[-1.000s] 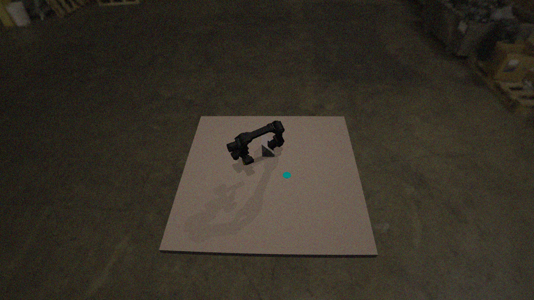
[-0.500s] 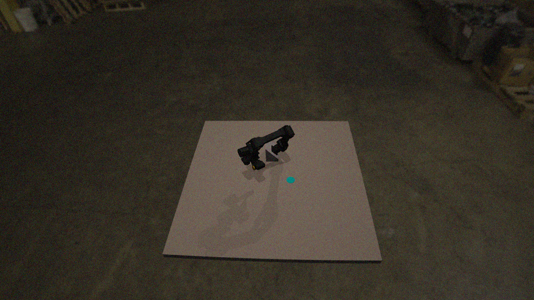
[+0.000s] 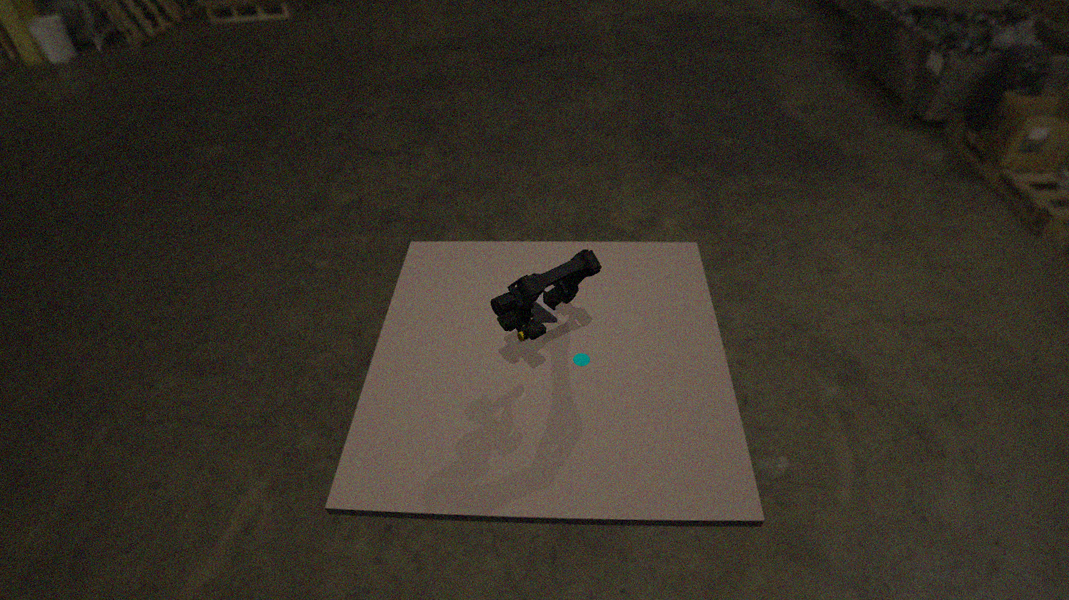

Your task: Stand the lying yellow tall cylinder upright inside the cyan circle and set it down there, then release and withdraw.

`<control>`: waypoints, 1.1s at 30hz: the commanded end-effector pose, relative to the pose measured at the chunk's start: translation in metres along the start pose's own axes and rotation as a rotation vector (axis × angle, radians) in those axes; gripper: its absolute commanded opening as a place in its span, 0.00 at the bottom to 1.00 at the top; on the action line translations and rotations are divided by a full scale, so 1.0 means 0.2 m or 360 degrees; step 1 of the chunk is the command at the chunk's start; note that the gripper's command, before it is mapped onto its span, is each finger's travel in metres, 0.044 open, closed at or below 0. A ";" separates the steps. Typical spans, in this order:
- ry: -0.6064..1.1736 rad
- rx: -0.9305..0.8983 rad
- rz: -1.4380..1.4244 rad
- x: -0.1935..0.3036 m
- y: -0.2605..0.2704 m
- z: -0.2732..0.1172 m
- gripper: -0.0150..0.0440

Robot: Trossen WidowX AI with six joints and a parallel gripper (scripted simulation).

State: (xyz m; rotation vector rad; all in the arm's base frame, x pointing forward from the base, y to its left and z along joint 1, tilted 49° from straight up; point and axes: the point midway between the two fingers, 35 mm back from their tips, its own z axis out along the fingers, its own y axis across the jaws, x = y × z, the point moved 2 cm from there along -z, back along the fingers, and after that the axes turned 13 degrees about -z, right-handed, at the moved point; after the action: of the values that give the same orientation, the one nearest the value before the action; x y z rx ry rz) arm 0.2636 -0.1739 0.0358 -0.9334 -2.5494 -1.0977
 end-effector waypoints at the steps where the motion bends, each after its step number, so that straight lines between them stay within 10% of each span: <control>1: -0.0007 -0.0005 -0.0039 0.04 0.06 -0.01 0.43; 33: -0.0043 -0.0026 -0.0304 0.35 0.46 -0.04 0.43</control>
State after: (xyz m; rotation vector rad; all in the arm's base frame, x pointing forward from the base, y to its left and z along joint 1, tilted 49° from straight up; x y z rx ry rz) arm 0.2696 -0.1070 0.1169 -0.7480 -2.6875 -1.1534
